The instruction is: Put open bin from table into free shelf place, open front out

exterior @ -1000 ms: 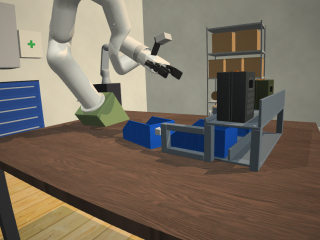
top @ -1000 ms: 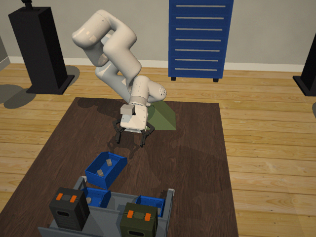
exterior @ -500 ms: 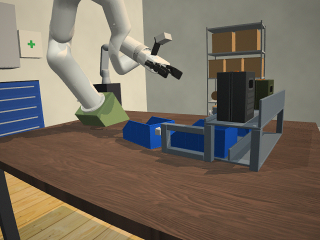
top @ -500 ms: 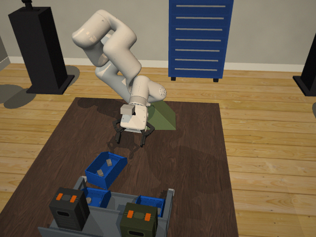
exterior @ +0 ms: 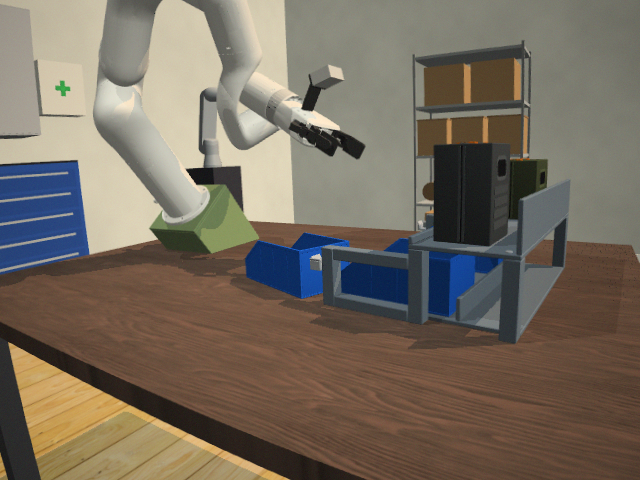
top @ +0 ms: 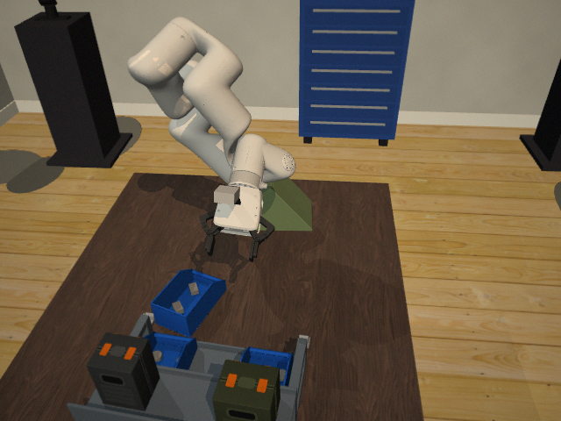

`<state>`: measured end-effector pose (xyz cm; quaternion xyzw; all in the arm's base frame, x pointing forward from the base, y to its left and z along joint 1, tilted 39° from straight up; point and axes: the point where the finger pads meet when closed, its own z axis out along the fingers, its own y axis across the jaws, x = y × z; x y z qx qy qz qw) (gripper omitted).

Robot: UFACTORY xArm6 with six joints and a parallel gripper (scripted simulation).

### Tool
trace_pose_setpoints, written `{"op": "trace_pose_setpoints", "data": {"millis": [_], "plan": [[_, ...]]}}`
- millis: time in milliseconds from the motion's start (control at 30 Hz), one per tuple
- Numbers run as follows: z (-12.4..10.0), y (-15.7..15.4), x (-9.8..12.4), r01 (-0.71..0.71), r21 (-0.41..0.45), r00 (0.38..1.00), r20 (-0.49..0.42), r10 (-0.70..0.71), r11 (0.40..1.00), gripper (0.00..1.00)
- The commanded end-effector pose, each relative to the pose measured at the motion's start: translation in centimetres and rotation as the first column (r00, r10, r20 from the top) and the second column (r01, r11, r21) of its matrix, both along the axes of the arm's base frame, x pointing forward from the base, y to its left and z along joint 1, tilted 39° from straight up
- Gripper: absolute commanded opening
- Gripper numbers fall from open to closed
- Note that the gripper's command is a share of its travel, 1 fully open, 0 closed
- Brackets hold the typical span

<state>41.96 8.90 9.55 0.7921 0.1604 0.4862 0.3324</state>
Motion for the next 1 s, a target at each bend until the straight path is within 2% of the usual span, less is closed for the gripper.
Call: {"op": "trace_pose_setpoints", "data": {"millis": [0,200,367,767,933,967], "plan": [[0.1,0.1,0.0,-0.001,0.002,1.0,0.002,0.001,1.0,1.0],[0.1,0.1,0.0,-0.001,0.002,1.0,0.002,0.001,1.0,1.0],[3.7,3.0,-0.1,0.207,0.058,0.969,-0.146,-0.197,0.977,1.0],[3.7,3.0,-0.1,0.207,0.058,0.969,-0.146,-0.197,0.977,1.0],[3.1,2.5,-0.1,0.406,0.085,0.882,-0.297,-0.366,0.91,1.0],[3.1,2.5,-0.1,0.406,0.085,0.882,-0.297,-0.366,0.91,1.0]]}}
